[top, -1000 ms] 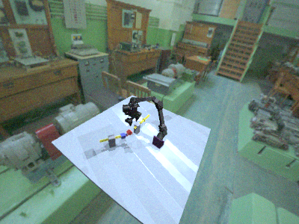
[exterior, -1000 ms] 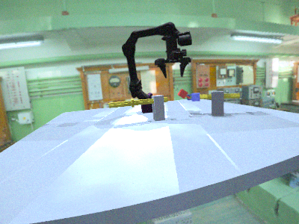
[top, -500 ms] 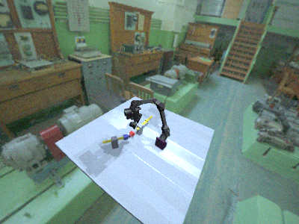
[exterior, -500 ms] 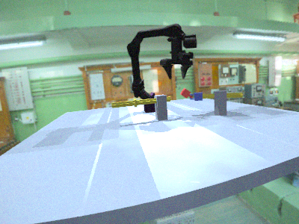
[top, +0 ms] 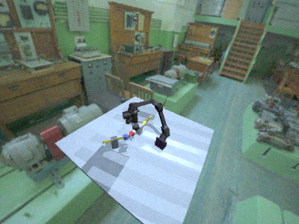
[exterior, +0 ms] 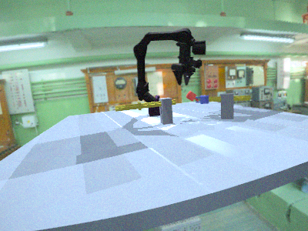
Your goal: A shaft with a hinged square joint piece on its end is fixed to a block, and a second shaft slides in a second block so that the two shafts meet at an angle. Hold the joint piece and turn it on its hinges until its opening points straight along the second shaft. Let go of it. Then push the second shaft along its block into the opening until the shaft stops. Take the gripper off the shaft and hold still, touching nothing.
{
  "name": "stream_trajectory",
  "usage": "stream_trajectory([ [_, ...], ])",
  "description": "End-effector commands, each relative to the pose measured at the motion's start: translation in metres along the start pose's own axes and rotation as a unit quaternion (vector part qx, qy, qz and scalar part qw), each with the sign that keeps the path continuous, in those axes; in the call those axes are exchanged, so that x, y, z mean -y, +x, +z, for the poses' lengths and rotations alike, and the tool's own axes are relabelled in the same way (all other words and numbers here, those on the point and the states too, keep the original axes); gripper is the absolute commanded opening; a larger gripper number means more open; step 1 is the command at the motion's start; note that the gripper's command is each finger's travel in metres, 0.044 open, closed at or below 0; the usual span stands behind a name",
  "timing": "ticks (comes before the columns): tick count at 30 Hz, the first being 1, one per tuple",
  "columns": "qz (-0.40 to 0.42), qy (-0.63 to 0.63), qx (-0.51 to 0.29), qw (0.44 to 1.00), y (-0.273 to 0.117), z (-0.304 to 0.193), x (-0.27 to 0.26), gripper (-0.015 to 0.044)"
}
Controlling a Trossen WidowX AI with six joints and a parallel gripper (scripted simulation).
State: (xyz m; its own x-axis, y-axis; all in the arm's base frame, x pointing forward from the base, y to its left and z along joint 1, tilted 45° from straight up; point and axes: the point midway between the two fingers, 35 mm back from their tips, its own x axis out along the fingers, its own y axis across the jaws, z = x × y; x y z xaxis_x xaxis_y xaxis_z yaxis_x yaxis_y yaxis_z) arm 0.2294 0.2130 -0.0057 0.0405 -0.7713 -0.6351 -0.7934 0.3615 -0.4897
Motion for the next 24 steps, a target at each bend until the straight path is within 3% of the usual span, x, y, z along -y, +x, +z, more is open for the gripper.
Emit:
stream_trajectory([
  [1,-0.008,-0.066,-0.017,0.998,0.009,0.0,-0.001,0.044],
  [12,-0.013,-0.226,-0.043,0.973,0.024,0.002,-0.002,0.044],
  [24,-0.013,-0.228,-0.043,0.973,0.039,0.005,-0.002,0.044],
])
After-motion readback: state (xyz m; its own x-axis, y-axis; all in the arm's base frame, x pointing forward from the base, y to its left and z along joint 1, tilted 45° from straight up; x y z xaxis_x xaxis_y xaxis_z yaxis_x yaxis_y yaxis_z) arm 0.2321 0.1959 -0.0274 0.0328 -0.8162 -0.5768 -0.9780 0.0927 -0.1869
